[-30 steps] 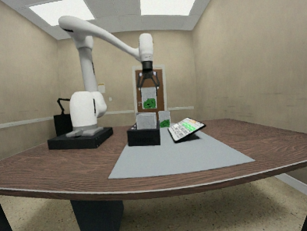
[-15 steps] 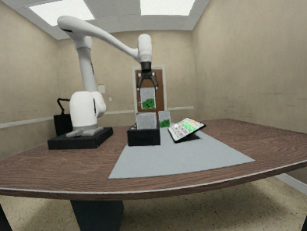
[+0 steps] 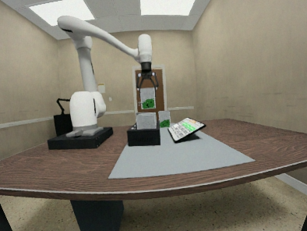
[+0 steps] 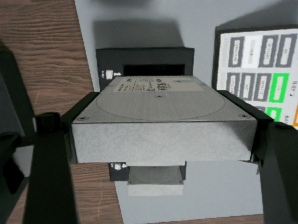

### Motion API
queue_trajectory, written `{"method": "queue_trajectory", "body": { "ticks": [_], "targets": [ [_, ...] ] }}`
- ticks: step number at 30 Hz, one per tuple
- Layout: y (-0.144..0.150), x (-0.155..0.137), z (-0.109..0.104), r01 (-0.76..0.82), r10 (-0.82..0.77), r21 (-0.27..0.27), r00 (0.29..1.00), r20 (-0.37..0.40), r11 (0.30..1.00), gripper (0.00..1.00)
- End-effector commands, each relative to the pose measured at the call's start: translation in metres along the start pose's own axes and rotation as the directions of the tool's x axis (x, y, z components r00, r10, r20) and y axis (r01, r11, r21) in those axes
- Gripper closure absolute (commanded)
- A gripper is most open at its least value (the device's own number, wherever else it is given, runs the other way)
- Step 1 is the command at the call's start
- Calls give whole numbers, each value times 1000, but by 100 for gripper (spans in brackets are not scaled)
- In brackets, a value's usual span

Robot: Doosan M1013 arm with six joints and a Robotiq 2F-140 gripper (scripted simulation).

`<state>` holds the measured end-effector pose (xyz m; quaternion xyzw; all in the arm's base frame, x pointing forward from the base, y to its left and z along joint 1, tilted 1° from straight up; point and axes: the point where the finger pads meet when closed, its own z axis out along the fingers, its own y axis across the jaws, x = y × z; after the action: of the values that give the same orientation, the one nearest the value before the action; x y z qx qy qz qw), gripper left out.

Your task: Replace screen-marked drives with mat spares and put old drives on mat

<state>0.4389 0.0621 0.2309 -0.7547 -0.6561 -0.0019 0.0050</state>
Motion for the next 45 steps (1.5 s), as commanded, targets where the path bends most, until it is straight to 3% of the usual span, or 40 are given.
{"method": "queue_trajectory", "body": {
  "ticks": [1,22,45],
  "targets": [
    [0,0,1,0,0,-1,1000,-1,1000,90],
    [1,0,19,0,0,-1,1000,0,1000,90],
    [1,0,57,0,0,-1,1000,0,1000,90]
  ]
}}
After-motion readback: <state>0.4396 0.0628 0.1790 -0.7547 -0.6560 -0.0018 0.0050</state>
